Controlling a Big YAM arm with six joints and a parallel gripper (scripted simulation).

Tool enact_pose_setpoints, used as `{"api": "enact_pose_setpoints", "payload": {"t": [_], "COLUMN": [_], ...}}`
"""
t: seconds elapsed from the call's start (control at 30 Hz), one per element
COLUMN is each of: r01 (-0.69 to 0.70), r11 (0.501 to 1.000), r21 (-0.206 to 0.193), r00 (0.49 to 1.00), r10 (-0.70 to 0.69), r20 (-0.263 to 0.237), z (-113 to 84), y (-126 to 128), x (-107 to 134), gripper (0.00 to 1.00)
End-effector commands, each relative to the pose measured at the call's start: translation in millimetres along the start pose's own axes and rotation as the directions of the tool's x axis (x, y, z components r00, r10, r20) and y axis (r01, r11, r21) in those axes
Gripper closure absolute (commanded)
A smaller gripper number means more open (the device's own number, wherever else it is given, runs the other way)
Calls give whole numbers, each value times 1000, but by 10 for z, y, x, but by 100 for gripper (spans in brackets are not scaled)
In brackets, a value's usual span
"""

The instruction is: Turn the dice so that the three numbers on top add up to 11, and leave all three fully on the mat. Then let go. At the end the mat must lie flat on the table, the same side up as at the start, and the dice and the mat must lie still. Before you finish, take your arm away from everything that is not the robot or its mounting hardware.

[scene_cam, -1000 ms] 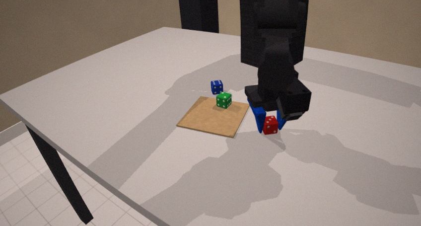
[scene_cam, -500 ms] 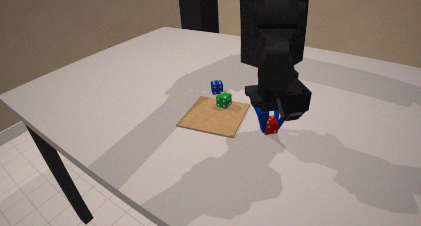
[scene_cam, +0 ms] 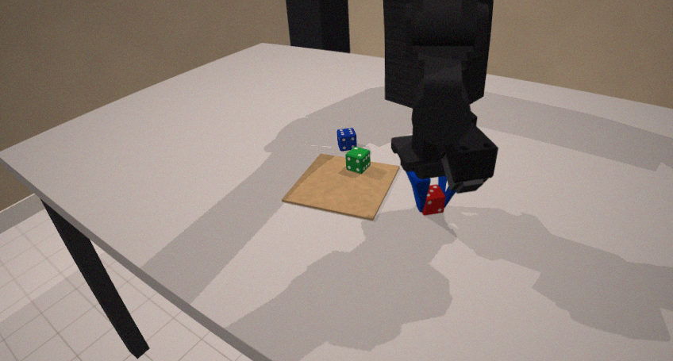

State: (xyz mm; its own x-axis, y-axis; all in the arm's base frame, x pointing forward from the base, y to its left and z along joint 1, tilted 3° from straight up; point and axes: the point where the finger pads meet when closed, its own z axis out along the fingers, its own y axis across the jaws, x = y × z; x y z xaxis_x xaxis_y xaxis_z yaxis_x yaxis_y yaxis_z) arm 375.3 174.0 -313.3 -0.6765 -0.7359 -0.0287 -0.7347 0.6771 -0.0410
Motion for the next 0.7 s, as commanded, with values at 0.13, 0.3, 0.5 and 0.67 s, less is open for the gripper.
{"api": "enact_pose_setpoints", "payload": {"t": [0.13, 0.3, 0.5, 0.67], "r01": [-4, -4, -4, -4], "r11": [1000, 1000, 1000, 1000], "r21": [3, 3, 4, 6], "r00": [1000, 1000, 1000, 1000], "r10": [4, 4, 4, 4], "r20": [10, 10, 10, 18], "z": [2, 2, -4, -223], "y": [-53, -53, -55, -68], "x": [-12, -12, -15, -70], "gripper": [74, 74, 74, 74]}}
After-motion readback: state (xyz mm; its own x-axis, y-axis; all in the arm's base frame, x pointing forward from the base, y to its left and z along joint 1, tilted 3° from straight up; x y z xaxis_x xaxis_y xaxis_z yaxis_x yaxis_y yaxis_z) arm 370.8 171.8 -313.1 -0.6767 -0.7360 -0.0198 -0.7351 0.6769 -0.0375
